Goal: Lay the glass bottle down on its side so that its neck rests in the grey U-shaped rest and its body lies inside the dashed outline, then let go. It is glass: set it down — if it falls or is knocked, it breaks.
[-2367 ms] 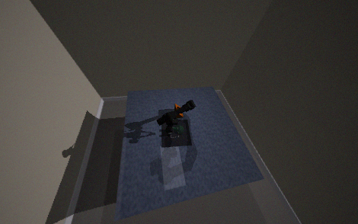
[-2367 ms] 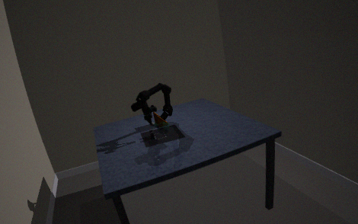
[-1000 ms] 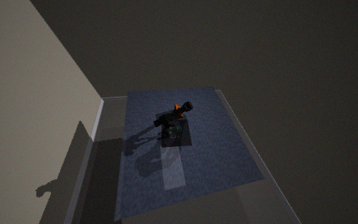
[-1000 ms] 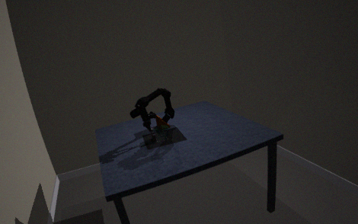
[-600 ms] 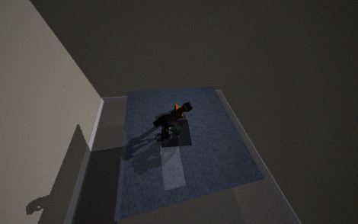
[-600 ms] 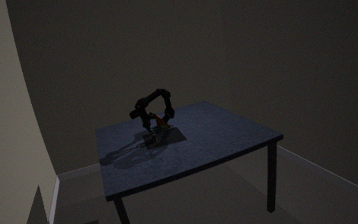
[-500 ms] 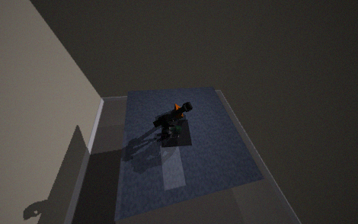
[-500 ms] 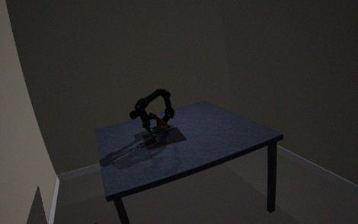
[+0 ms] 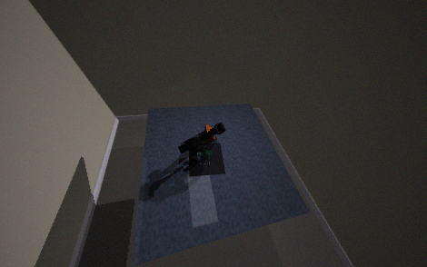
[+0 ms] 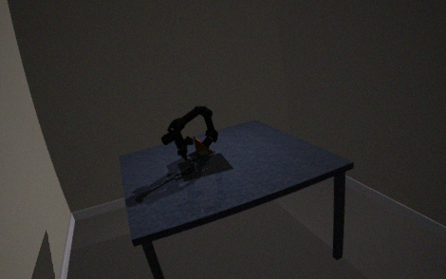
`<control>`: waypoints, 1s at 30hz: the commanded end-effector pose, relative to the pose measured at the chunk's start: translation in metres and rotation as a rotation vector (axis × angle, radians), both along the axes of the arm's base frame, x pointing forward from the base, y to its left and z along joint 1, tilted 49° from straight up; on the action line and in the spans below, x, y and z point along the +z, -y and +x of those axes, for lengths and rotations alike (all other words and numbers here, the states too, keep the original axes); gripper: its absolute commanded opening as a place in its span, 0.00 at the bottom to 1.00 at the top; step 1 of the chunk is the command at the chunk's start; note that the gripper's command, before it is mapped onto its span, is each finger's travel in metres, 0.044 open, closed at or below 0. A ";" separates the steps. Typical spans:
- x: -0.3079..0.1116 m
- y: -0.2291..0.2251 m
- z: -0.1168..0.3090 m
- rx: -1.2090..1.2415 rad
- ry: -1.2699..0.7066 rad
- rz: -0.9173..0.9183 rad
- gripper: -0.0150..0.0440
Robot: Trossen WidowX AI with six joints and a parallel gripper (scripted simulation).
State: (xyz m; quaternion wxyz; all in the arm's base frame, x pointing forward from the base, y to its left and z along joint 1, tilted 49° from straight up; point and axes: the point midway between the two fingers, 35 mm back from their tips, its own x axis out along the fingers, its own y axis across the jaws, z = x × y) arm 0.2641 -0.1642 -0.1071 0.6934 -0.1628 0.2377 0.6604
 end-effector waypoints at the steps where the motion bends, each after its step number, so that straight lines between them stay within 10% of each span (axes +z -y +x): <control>1: -0.002 -0.002 0.001 -0.002 -0.001 0.001 0.46; 30: -0.010 -0.006 0.001 0.009 0.008 -0.009 0.46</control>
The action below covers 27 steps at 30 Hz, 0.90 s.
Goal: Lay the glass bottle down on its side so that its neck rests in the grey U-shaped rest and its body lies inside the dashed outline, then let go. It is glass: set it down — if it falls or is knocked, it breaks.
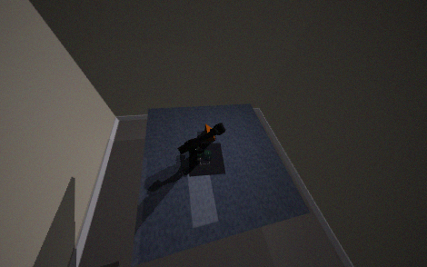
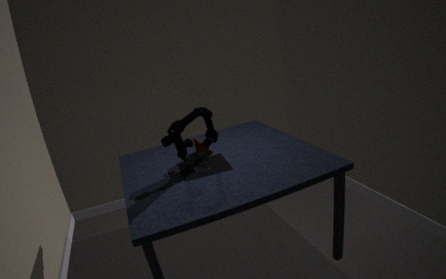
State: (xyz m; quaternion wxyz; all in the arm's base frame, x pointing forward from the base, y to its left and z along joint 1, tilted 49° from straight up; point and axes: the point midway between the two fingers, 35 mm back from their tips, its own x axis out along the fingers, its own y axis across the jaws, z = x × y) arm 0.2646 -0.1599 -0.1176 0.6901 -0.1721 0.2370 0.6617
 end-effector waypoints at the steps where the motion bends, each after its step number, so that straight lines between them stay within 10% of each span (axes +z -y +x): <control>1: 0.001 -0.002 0.000 -0.001 -0.003 0.003 0.46; 27: -0.001 -0.005 0.000 0.004 0.018 -0.020 0.46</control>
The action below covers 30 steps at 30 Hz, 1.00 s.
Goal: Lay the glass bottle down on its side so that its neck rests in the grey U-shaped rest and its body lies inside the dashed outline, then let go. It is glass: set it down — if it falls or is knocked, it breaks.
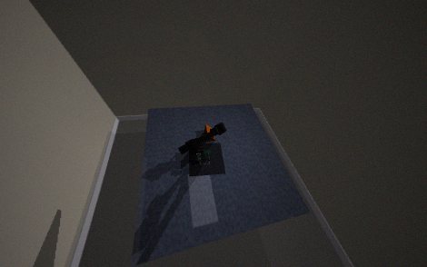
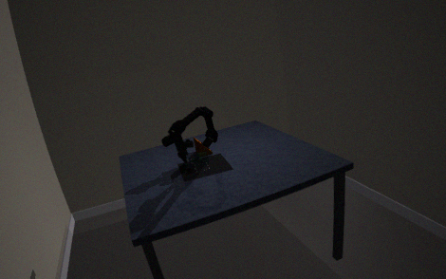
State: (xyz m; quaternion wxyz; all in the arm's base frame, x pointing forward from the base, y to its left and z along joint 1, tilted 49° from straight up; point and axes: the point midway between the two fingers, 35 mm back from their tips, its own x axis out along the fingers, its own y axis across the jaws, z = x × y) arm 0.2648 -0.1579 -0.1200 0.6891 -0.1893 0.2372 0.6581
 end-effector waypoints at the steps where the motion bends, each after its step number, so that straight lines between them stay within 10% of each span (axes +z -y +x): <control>1: 0.001 -0.004 0.000 0.000 -0.004 0.005 0.46; 30: -0.002 -0.002 -0.001 -0.001 0.022 -0.031 0.46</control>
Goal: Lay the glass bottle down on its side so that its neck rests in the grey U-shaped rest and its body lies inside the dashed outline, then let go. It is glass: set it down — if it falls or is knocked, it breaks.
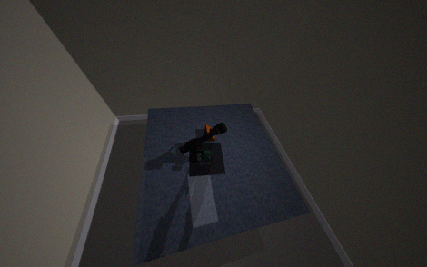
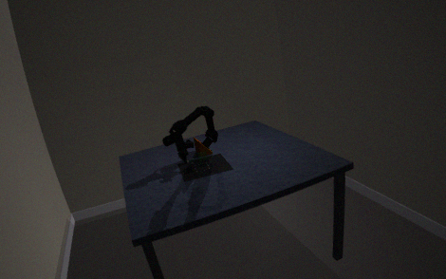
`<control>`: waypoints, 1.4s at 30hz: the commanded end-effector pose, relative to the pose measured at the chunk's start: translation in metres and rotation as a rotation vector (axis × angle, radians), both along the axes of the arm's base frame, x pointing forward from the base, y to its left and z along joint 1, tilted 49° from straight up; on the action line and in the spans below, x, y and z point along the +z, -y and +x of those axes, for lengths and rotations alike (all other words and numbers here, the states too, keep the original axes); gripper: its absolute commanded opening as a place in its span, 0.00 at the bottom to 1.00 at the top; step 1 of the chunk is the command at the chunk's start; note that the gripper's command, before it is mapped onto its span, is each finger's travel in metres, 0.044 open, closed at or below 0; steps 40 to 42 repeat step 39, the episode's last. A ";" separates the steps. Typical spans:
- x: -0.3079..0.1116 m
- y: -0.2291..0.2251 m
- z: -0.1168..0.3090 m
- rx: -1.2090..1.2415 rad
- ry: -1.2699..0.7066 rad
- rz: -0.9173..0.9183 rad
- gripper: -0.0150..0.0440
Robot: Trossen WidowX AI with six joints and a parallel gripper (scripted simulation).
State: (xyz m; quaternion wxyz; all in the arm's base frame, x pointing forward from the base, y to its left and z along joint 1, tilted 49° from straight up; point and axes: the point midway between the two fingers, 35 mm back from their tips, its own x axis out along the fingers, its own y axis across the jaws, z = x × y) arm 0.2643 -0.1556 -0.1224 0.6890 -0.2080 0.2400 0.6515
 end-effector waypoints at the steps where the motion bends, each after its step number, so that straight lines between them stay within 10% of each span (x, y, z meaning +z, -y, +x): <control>1: 0.000 0.000 0.000 0.000 -0.001 0.001 0.46; 5: 0.000 0.000 0.000 0.000 -0.001 0.001 0.46; 17: 0.000 0.000 0.000 0.000 -0.001 0.001 1.00; 42: 0.050 0.052 0.005 0.092 -0.012 -0.091 1.00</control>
